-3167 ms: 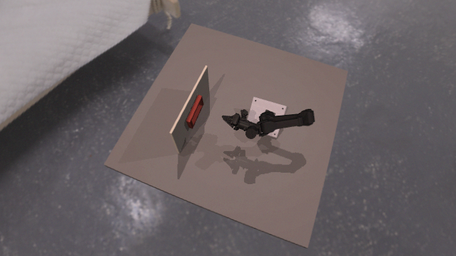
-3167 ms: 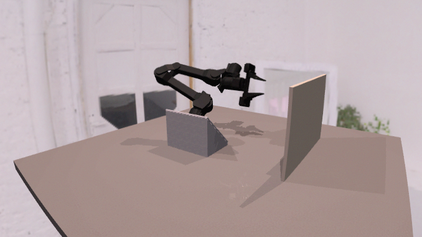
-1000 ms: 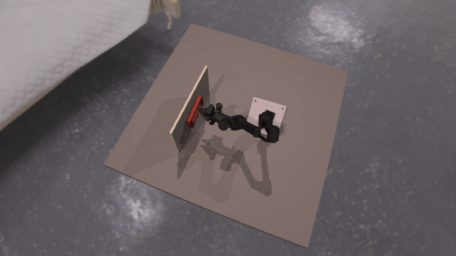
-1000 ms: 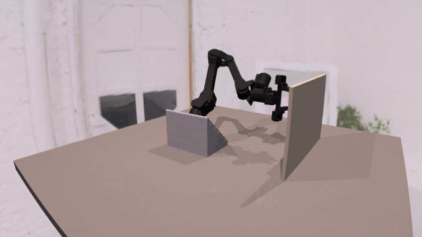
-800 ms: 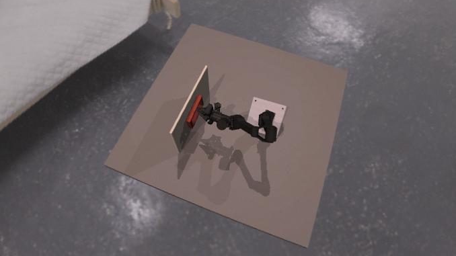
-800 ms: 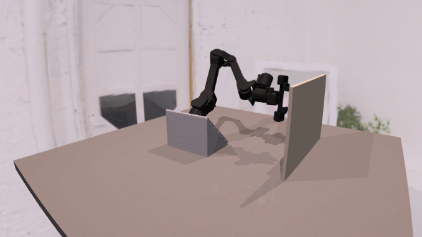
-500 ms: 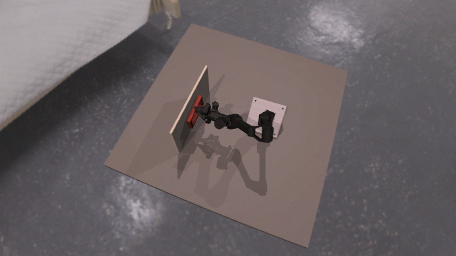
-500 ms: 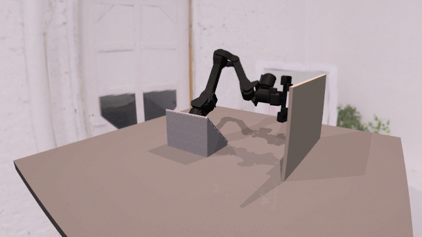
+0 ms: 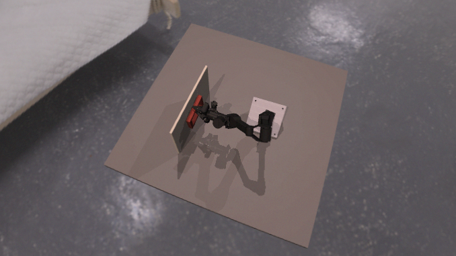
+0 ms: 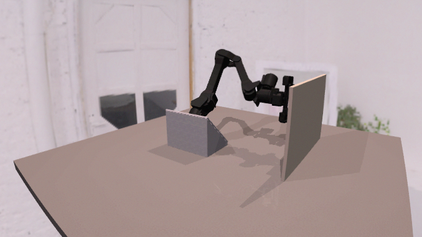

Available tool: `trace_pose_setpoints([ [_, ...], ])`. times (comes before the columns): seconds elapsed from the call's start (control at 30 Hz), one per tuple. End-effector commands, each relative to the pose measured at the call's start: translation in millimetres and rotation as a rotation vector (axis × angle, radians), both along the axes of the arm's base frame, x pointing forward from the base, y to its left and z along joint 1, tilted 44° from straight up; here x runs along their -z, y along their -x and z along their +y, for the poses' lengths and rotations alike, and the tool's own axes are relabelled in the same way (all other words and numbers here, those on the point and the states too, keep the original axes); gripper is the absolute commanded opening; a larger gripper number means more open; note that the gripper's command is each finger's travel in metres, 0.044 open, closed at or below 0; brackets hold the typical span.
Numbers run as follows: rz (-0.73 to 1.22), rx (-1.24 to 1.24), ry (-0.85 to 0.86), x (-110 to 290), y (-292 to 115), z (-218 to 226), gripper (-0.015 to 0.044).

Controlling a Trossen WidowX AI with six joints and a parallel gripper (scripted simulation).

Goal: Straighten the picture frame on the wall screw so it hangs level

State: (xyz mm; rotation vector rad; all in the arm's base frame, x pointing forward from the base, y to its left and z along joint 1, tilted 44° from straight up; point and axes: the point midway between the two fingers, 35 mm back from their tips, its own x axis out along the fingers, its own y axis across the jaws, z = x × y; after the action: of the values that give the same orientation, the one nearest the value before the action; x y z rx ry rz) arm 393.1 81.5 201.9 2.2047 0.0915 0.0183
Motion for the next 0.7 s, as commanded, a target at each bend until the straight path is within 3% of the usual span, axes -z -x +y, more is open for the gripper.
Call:
trace_pose_setpoints([
  [0.0,-0.002,-0.004,0.0,-0.5,-0.2,0.5,0.026],
  [0.67,-0.002,-0.004,0.0,-0.8,-0.3,0.8,0.024],
])
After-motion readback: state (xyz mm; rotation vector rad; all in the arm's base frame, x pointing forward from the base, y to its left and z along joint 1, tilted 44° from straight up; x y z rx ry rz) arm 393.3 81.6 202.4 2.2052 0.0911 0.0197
